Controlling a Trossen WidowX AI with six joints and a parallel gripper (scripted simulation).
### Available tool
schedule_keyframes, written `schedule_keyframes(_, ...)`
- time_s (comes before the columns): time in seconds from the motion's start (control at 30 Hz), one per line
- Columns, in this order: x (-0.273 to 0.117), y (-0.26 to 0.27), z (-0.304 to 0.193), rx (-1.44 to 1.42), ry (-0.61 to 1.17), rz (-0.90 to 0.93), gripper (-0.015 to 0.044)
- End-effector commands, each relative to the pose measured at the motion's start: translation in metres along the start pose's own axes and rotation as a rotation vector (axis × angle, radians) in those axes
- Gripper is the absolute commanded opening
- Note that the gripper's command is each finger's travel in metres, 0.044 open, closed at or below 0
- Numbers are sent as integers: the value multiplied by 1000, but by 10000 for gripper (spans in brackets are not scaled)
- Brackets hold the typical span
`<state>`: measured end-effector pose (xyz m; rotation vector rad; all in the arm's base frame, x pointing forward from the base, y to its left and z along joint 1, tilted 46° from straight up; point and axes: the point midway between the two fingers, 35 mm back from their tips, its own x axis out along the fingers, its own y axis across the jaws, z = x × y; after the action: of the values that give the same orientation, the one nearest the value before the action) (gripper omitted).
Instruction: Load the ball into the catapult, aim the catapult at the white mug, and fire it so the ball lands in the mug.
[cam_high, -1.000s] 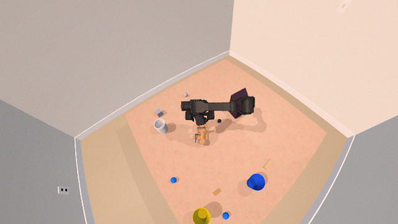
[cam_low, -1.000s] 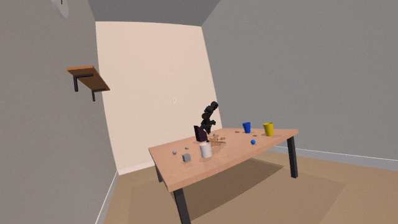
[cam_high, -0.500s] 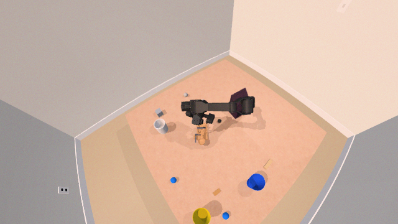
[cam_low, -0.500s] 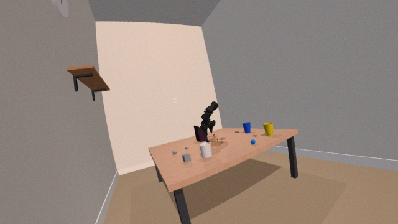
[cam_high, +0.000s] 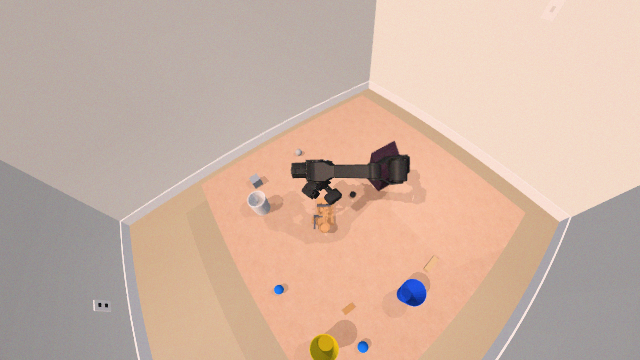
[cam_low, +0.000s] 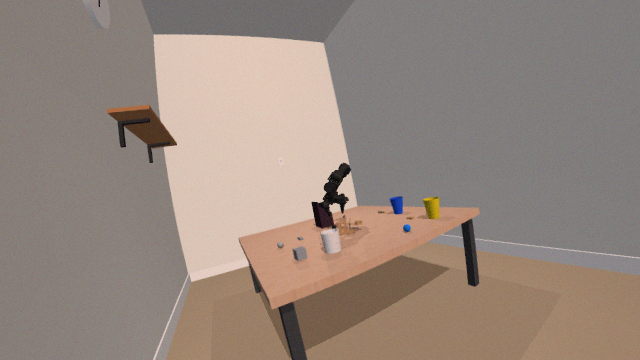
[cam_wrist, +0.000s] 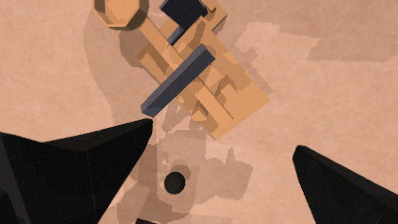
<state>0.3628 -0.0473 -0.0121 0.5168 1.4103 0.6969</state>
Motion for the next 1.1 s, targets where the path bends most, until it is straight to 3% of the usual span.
schedule_keyframes(0.0, -1, 0, 0, 162, 0, 0, 440)
schedule_keyframes(1.07, -6, 1, -2, 1266, 1, 1, 440)
